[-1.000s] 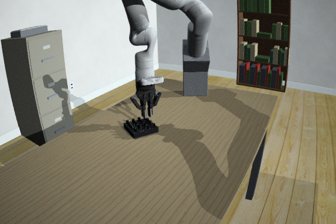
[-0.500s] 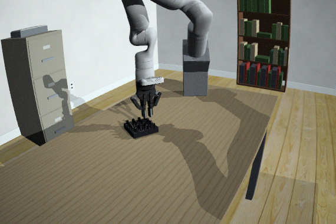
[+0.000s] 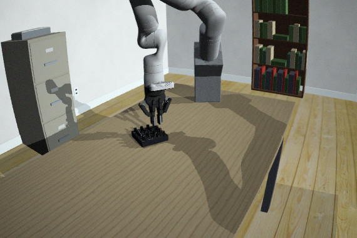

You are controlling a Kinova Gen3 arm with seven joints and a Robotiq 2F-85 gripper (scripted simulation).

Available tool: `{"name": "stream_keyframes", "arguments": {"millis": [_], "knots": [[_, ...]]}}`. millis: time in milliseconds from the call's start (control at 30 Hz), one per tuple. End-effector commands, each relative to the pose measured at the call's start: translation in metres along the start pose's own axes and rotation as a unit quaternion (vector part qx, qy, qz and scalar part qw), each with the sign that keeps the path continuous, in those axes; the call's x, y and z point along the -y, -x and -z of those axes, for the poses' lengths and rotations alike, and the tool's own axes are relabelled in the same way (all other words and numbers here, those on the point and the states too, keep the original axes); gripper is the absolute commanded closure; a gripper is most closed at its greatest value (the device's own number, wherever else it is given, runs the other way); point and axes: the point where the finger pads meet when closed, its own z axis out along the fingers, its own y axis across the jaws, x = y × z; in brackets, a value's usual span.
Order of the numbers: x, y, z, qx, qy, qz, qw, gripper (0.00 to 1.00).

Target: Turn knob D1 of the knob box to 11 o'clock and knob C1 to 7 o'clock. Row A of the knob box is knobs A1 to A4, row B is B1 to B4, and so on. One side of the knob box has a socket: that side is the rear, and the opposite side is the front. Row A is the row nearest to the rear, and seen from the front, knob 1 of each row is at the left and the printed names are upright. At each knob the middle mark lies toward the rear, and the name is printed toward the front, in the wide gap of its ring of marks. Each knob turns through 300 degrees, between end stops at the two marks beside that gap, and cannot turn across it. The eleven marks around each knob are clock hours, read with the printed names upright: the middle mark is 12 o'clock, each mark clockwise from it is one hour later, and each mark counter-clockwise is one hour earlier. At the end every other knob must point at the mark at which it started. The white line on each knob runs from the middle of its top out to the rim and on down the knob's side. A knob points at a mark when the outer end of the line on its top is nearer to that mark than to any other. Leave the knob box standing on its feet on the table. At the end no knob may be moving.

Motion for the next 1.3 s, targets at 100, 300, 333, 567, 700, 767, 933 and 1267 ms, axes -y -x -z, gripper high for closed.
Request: {"name": "stream_keyframes", "arguments": {"millis": [100,300,333,567,700,767,933,1267], "knots": [[0.0,0.0,0.0,0.0,0.0,0.0,1.0,0.81],[0.0,0.0,0.0,0.0,0.0,0.0,1.0,0.81],[0.0,0.0,0.0,0.0,0.0,0.0,1.0,0.81],[0.0,0.0,-0.002,0.0,0.0,0.0,1.0,0.81],[0.0,0.0,-0.006,0.0,0.0,0.0,1.0,0.81],[0.0,0.0,-0.007,0.0,0.0,0.0,1.0,0.81],[0.0,0.0,-0.01,0.0,0.0,0.0,1.0,0.81],[0.0,0.0,-0.014,0.0,0.0,0.0,1.0,0.81]]}}
